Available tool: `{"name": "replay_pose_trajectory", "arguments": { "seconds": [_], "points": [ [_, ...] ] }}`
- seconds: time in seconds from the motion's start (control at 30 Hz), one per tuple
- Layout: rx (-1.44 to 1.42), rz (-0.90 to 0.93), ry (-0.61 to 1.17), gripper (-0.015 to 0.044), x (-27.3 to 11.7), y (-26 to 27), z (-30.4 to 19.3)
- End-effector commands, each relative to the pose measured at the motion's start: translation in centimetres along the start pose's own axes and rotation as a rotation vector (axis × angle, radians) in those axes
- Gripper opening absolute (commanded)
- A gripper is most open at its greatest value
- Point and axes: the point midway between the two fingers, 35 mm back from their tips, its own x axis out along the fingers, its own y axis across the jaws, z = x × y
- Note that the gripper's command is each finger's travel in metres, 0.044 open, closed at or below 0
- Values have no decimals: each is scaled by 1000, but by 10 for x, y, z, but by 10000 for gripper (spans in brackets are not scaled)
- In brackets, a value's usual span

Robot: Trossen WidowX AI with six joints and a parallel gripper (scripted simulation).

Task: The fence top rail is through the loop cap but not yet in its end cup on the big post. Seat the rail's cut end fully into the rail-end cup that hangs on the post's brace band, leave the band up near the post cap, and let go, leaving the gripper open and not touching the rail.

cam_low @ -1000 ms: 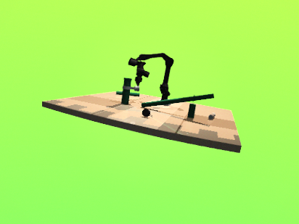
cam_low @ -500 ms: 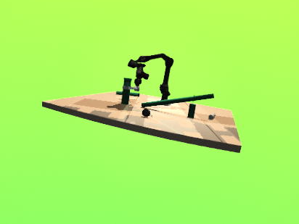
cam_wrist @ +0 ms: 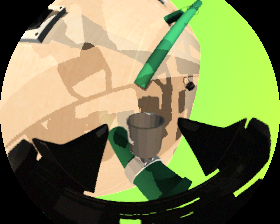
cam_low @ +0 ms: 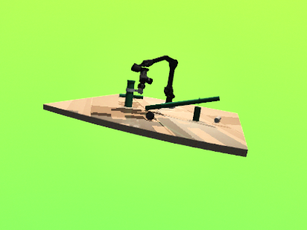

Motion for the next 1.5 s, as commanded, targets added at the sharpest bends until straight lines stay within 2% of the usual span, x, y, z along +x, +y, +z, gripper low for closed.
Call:
{"name": "replay_pose_trajectory", "arguments": {
  "seconds": [0.0,0.47,0.87,0.97,1.1,1.47],
  "points": [
    [6,7,-3,440,7,2,1],
    [6,5,-3,440,27,2,3],
    [6,5,-3,125,27,2,3],
    [6,5,-3,105,27,2,3],
    [28,5,9,0,28,0,3],
    [126,4,66,0,34,-9,2]
  ]
}}
